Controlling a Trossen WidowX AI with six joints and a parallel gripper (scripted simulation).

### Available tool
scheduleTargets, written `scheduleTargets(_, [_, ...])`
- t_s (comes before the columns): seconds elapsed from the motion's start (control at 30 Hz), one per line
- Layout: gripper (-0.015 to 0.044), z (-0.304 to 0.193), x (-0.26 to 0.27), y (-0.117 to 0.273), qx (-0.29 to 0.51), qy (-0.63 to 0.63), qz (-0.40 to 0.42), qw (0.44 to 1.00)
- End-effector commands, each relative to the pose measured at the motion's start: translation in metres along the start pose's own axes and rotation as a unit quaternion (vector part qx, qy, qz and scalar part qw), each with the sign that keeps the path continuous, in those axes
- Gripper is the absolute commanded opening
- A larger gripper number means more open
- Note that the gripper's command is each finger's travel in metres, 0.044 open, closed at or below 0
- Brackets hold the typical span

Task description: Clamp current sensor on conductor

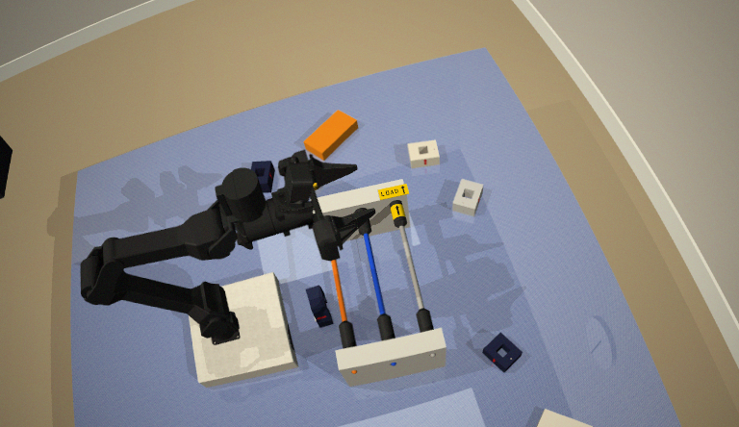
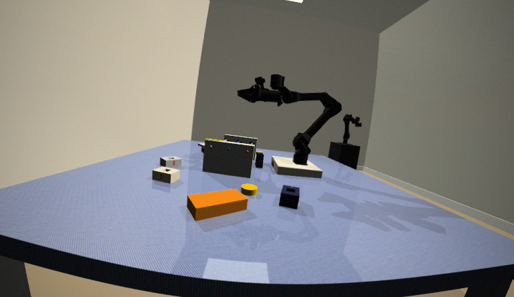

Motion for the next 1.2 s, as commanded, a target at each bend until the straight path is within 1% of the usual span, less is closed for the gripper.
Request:
scheduleTargets(0.0, [0.044,0.0,0.012,-0.026,0.09,-0.003,0.034,0.995])
scheduleTargets(0.1, [0.044,0.001,0.025,-0.047,0.161,-0.002,0.055,0.985])
scheduleTargets(0.23, [0.044,-0.002,0.049,-0.077,0.27,0.005,0.086,0.959])
scheduleTargets(0.4, [0.044,-0.009,0.077,-0.105,0.397,0.034,0.108,0.911])
scheduleTargets(0.57, [0.044,-0.017,0.098,-0.123,0.5,0.071,0.122,0.854])
scheduleTargets(0.63, [0.044,-0.019,0.1,-0.125,0.513,0.076,0.124,0.846])
scheduleTargets(1.17, [0.044,-0.019,0.1,-0.125,0.513,0.076,0.124,0.846])
Point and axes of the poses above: the point midway between the two fingers, 35 mm back from their tips, its own y axis back along the fingers, its own x axis across the jaws, z = x × y, the point moved 10 cm from there along y, back along the fingers
